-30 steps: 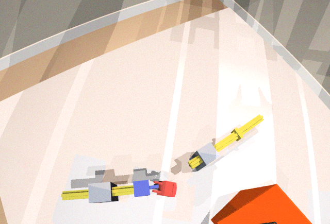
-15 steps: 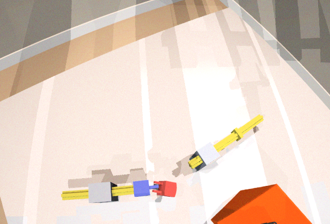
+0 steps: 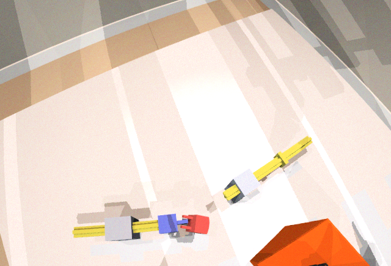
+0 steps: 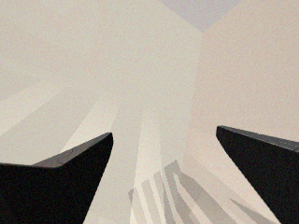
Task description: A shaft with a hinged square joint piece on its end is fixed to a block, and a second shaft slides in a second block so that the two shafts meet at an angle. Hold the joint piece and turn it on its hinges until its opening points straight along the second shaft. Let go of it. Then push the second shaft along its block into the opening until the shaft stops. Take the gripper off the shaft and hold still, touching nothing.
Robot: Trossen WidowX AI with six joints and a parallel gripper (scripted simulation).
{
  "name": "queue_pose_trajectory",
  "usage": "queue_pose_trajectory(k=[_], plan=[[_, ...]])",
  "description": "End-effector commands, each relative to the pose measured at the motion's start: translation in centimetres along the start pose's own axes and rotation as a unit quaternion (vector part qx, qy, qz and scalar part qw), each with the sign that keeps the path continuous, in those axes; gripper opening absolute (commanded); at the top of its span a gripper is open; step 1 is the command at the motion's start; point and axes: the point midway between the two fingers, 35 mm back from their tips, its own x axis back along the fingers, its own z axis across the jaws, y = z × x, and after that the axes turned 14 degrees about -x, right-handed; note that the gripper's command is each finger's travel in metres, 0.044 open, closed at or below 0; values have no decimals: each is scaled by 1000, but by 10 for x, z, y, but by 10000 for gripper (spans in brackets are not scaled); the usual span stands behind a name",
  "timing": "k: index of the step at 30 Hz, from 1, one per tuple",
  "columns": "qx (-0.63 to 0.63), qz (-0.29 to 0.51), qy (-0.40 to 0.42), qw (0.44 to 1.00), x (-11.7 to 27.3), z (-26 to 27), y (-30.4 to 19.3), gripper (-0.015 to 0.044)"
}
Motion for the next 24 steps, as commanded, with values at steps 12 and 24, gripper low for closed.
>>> queue_pose_trajectory(k=[12, 24], plan=[[-35, 165, 39, 985, -46, 25, -110, 440], [-67, 318, 60, 944, -54, 56, -209, 440]])
